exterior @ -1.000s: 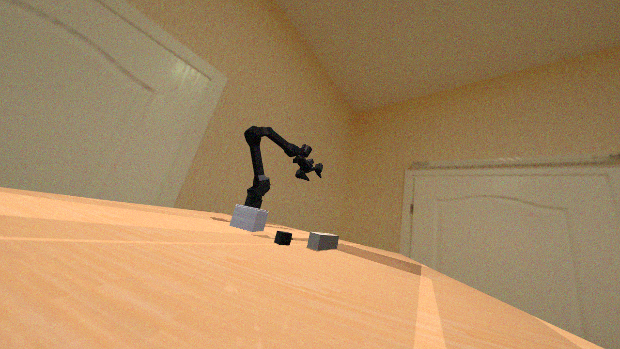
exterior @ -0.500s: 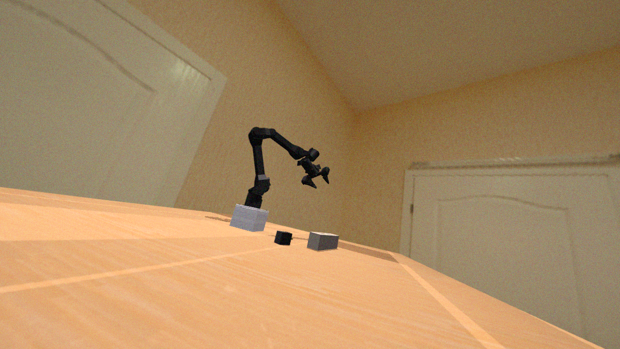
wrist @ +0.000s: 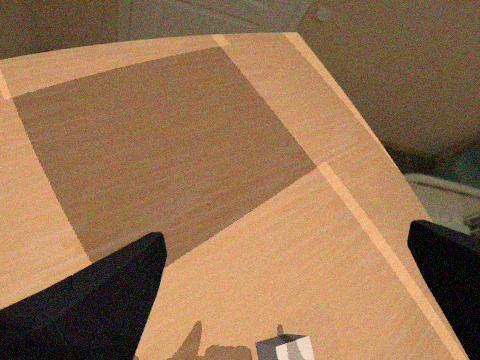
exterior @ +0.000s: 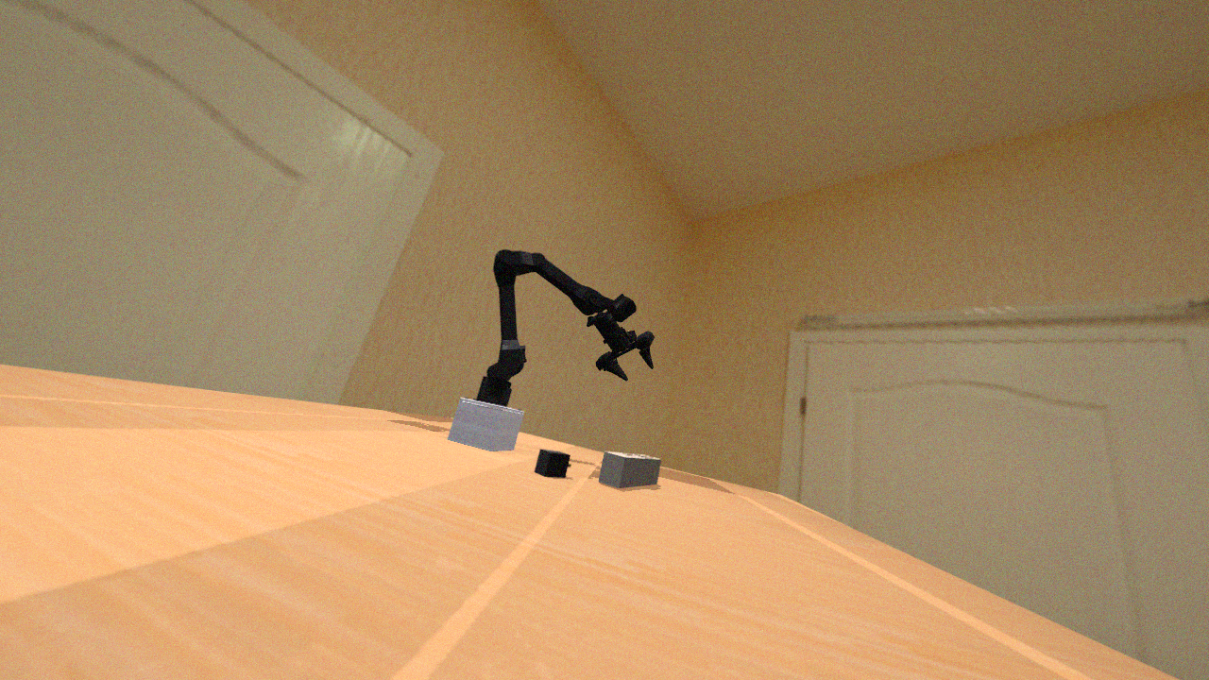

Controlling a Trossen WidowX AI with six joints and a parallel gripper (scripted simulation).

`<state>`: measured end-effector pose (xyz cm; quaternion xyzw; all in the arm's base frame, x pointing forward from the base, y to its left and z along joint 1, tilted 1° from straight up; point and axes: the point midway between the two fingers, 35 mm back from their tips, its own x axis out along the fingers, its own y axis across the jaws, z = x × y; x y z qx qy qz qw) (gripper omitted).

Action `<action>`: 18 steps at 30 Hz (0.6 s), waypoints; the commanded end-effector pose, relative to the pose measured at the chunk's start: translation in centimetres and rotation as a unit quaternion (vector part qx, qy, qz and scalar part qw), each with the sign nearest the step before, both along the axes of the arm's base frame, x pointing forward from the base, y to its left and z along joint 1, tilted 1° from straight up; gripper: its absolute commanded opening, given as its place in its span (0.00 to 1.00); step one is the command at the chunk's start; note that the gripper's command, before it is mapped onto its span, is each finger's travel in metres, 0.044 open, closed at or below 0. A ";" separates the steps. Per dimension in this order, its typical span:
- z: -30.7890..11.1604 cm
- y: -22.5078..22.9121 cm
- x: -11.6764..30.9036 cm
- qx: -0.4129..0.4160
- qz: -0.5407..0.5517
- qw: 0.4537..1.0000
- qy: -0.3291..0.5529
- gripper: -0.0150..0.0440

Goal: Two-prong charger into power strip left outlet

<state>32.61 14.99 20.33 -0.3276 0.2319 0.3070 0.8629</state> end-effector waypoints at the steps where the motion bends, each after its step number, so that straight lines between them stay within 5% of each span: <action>1: -1.2 -1.7 0.6 -0.026 -0.014 0.999 0.011 1.00; 18: -5.5 -9.5 2.1 -0.116 -0.069 0.988 0.071 1.00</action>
